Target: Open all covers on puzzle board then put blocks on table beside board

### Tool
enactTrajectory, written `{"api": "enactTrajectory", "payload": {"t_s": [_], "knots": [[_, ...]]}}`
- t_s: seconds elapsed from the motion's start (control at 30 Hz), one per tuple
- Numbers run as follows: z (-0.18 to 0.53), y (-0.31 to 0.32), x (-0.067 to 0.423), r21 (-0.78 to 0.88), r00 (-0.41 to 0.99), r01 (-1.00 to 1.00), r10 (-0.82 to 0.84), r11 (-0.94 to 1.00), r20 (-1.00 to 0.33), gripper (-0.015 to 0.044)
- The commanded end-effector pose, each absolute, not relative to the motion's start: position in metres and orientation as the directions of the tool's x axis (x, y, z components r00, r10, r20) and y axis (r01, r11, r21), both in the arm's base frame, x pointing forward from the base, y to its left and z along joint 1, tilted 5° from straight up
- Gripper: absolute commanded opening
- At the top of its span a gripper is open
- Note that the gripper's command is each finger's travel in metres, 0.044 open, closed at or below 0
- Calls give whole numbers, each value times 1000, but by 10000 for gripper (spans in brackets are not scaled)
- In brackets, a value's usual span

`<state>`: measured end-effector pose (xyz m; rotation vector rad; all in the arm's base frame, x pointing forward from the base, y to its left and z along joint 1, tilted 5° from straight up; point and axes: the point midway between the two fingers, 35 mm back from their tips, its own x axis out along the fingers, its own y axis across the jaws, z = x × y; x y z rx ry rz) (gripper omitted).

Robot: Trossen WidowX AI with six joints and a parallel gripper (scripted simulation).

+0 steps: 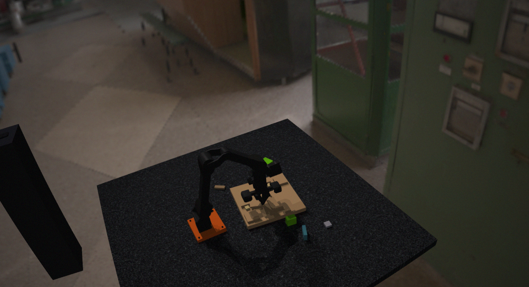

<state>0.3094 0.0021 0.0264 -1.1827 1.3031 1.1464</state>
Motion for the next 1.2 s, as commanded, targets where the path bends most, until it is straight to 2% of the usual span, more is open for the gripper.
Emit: {"api": "enactTrajectory", "payload": {"t_s": [0.0, 1.17], "knots": [[27, 2, 304, 24, -28, -997, -55, 69, -998, 0], [27, 9, 265, 27, -31, -997, -55, 69, -998, 0]]}}
